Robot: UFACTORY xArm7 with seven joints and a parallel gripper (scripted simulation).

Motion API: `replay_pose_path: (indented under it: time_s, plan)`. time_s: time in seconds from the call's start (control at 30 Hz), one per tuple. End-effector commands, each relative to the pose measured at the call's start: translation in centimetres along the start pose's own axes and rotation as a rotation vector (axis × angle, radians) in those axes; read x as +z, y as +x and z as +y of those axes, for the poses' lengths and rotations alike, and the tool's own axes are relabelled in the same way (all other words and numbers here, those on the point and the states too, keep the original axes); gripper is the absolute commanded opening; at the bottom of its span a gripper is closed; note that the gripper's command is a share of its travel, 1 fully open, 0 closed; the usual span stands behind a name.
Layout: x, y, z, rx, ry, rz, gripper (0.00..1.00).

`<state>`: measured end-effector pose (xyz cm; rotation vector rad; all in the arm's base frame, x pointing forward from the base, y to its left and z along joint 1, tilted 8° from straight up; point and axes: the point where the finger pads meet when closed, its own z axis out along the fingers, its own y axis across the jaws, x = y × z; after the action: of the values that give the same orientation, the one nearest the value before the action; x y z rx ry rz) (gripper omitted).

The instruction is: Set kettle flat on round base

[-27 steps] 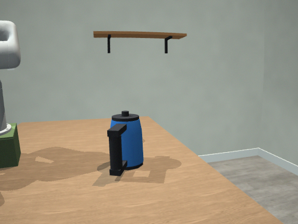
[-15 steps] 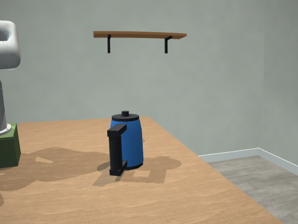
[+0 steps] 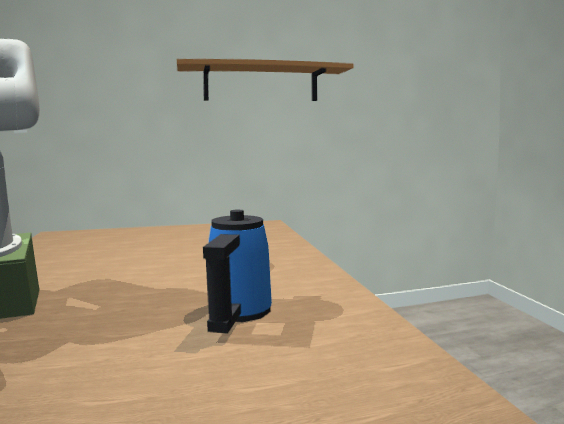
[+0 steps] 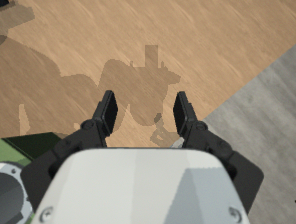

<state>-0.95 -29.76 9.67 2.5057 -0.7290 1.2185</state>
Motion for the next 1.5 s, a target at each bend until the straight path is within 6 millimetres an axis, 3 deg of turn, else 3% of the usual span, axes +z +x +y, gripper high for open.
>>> replay_pose_path:
  time_s: [0.0,1.47]
  plan:
    - [0.0,0.0,0.1,-0.001,-0.001,-0.001,0.81]
    - [0.3,1.2,0.6,0.087,0.042,-0.066,0.81]
